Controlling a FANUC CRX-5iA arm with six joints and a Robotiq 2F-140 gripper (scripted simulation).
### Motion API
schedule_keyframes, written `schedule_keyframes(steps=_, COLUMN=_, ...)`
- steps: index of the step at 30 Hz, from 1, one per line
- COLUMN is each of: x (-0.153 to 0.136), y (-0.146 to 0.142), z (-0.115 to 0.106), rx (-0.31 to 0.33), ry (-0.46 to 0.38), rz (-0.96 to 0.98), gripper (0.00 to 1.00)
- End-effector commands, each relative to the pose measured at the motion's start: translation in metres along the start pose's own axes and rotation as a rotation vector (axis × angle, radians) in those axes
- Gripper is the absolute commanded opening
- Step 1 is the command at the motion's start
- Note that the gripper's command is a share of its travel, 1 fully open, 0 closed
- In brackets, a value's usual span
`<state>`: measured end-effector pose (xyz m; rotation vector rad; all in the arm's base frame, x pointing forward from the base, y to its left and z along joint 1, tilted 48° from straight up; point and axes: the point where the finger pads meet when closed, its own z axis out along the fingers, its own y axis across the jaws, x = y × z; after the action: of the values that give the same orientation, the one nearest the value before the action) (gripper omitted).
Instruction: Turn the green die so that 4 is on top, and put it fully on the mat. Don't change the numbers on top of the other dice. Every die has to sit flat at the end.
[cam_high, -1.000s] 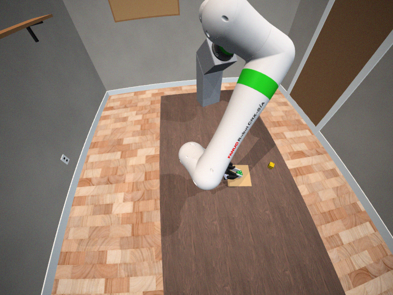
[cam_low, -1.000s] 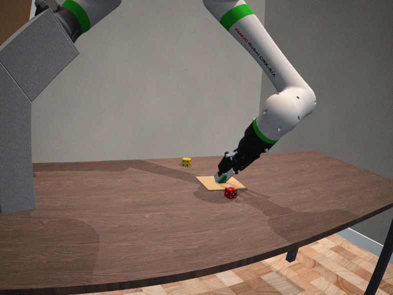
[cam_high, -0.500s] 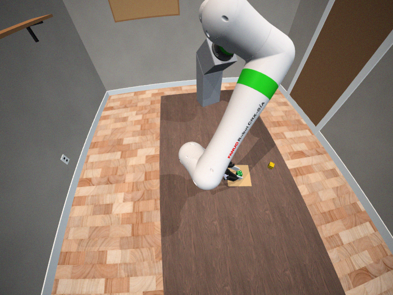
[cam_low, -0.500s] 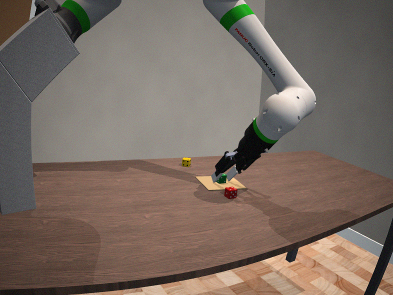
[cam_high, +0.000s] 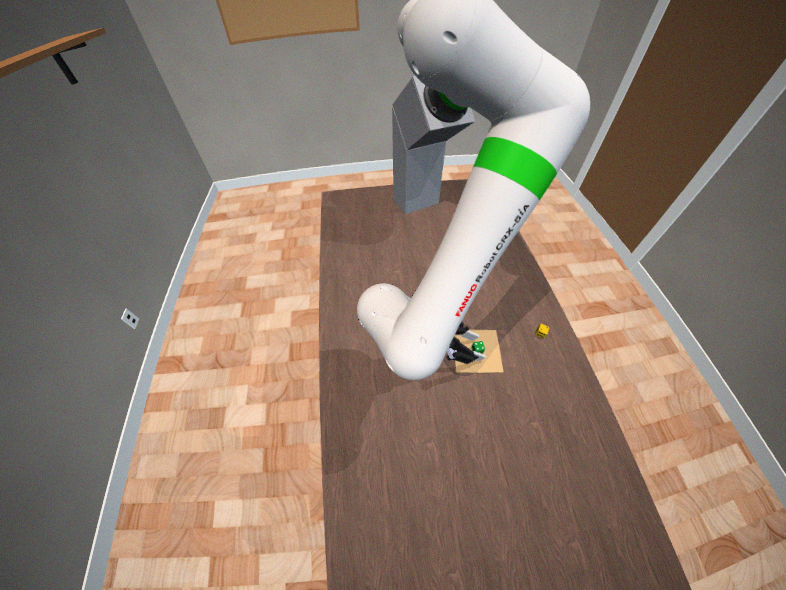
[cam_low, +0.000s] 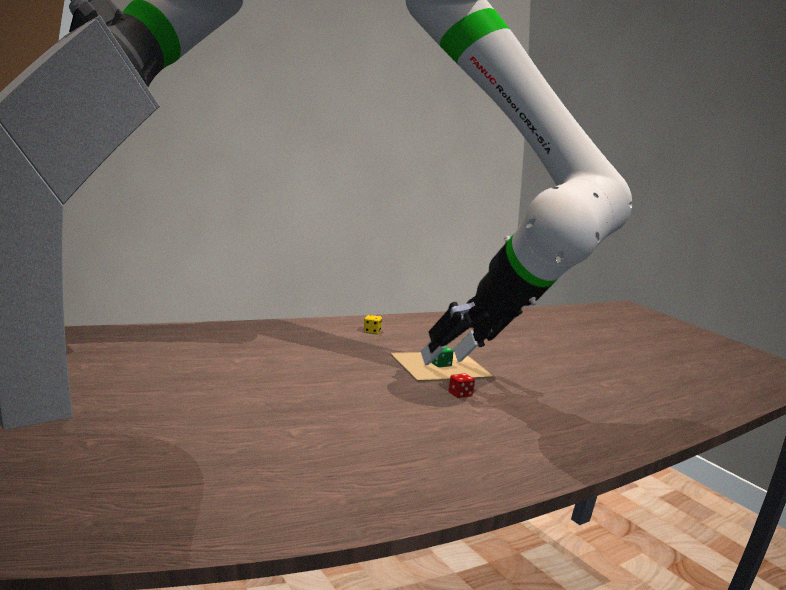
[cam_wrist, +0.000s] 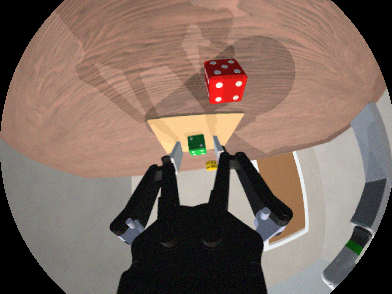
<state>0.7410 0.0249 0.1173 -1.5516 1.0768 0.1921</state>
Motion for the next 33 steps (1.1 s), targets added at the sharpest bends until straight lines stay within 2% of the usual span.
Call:
schedule_keyframes(steps=1, x=0.0, y=0.0, z=0.0, rx=0.0, ry=0.0, rz=0.0, gripper=0.46)
schedule_keyframes(steps=12, x=-0.006, y=0.0, z=-0.007, rx=0.0, ry=0.0, rz=0.0, gripper=0.46)
schedule_keyframes(steps=27, x=-0.04, y=0.0, z=-0.041, rx=0.0, ry=0.0, rz=0.0, gripper=0.46)
schedule_keyframes(steps=33, x=-0.046, y=0.0, z=-0.046, rx=0.0, ry=0.0, rz=0.0, gripper=0.46)
